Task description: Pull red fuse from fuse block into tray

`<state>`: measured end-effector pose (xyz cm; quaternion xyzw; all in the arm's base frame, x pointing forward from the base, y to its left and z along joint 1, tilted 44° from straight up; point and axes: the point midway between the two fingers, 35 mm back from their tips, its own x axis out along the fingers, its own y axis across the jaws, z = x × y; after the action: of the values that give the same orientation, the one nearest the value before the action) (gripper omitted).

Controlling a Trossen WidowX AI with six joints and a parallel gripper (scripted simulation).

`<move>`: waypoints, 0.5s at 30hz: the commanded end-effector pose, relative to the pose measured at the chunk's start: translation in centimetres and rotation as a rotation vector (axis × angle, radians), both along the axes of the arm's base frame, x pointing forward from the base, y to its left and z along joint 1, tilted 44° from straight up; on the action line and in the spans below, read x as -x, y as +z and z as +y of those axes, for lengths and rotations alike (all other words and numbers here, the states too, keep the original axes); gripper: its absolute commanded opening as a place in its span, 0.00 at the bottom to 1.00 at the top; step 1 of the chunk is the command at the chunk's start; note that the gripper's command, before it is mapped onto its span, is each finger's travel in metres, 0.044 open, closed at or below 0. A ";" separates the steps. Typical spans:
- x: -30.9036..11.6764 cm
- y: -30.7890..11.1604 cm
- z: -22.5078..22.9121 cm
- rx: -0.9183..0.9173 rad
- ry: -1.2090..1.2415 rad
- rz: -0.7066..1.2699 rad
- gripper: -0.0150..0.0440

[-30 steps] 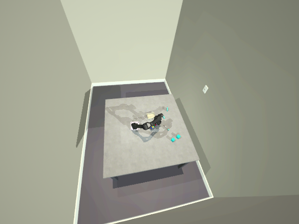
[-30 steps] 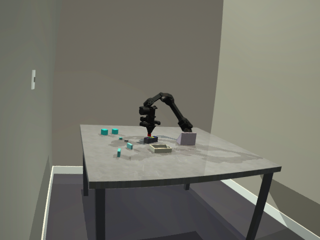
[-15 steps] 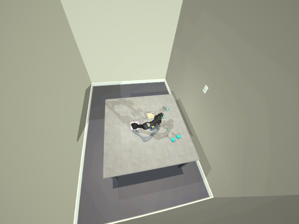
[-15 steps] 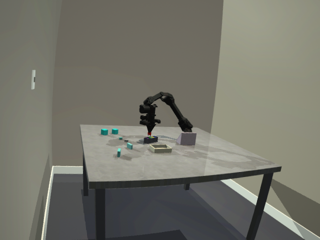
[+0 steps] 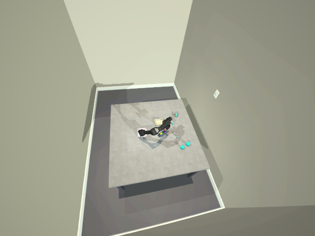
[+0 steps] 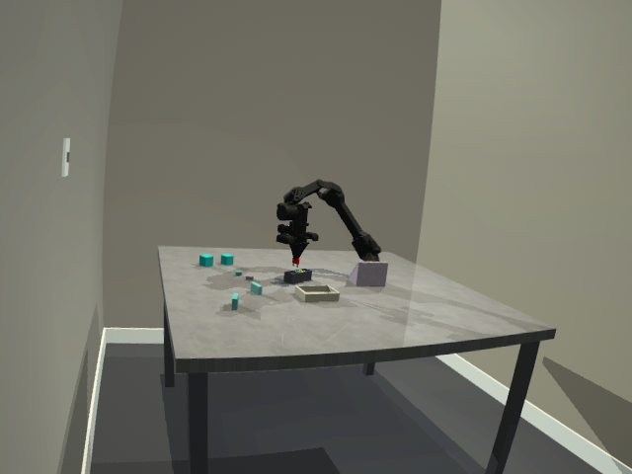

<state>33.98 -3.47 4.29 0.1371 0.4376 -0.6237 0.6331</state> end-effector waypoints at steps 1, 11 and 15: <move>-0.6 -1.5 2.0 -0.008 0.006 -0.001 0.25; -1.1 -6.0 7.2 -0.016 0.007 -0.003 0.25; -0.9 -7.9 9.3 -0.016 0.007 -0.002 0.25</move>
<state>34.92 4.33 -2.51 0.1379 0.4433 -0.6184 0.6340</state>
